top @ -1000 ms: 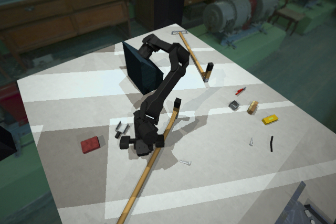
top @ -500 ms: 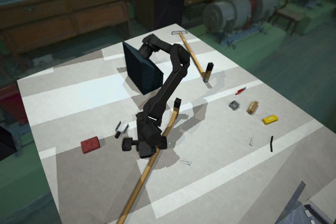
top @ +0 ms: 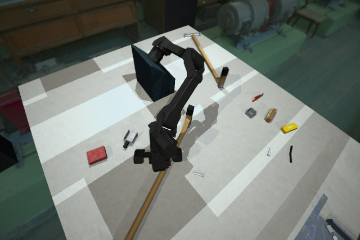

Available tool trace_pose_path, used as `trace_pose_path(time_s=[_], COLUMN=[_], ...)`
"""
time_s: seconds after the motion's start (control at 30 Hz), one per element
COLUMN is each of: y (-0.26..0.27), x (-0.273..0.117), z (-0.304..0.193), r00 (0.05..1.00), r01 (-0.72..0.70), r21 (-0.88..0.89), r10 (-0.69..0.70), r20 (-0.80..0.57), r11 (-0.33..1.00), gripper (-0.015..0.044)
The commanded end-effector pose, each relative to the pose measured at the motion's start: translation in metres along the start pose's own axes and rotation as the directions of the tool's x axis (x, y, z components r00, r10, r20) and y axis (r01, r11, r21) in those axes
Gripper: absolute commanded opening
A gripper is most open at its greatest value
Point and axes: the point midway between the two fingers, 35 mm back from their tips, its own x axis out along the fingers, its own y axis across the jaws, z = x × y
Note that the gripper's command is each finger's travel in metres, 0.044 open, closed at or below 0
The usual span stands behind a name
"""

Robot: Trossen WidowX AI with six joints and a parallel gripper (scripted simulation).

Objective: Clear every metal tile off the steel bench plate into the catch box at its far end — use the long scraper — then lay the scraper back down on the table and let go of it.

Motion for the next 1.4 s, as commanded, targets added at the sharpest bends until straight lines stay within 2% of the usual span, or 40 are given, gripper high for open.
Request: trace_pose_path(time_s=[0.0, 1.37], y=[0.004, 0.039], x=[0.001, 0.008], z=[0.005, 0.023], r00=[1.000, 1.000], r01=[0.003, 0.001], r21=[0.000, 0.000], r10=[-0.003, -0.001], r20=[0.007, 0.007], r11=[1.000, 1.000], gripper=[0.0000, 0.0000])
